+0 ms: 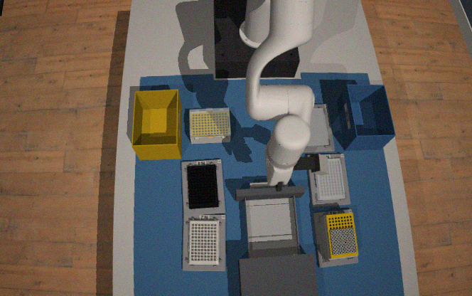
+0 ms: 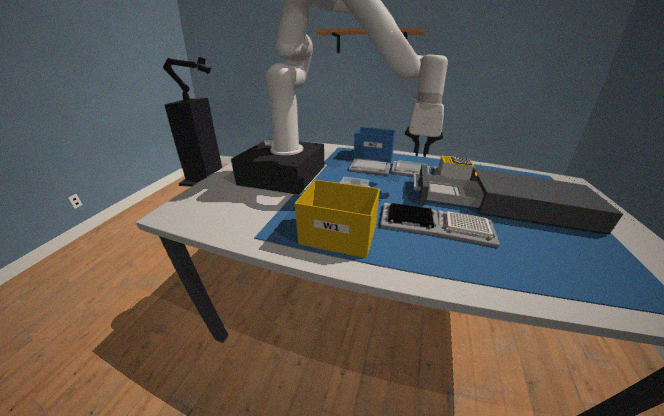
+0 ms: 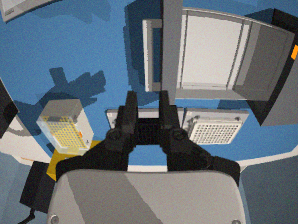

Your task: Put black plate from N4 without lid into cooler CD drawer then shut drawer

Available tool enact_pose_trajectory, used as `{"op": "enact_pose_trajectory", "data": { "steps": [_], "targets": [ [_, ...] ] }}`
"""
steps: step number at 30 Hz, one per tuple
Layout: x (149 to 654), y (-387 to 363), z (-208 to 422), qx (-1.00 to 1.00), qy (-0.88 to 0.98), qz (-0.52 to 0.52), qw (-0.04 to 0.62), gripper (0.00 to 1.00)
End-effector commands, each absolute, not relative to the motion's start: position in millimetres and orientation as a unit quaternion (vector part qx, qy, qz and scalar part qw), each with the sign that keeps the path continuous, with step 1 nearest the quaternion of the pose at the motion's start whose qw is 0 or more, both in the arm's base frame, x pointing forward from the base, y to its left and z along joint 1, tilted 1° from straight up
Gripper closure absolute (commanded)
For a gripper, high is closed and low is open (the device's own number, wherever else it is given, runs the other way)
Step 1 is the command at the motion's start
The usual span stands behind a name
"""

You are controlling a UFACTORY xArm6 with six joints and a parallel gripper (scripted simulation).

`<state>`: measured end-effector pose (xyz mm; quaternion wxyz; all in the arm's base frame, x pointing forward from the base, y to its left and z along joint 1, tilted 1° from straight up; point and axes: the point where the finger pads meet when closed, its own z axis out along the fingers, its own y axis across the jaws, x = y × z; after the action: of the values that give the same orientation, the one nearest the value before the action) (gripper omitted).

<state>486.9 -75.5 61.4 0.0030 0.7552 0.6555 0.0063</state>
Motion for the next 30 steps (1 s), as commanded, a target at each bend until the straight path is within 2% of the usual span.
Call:
{"op": "enact_pose_trajectory", "data": {
  "steps": [1,2,30],
  "targets": [
    [489,-76,63,0.755,0.655,0.008,0.005,0.79],
    [488,-81,64,0.766,0.643,0.008,0.005,0.0],
    [464,-199,65,0.956,0.294,0.009,0.002,0.0]
  ]
}}
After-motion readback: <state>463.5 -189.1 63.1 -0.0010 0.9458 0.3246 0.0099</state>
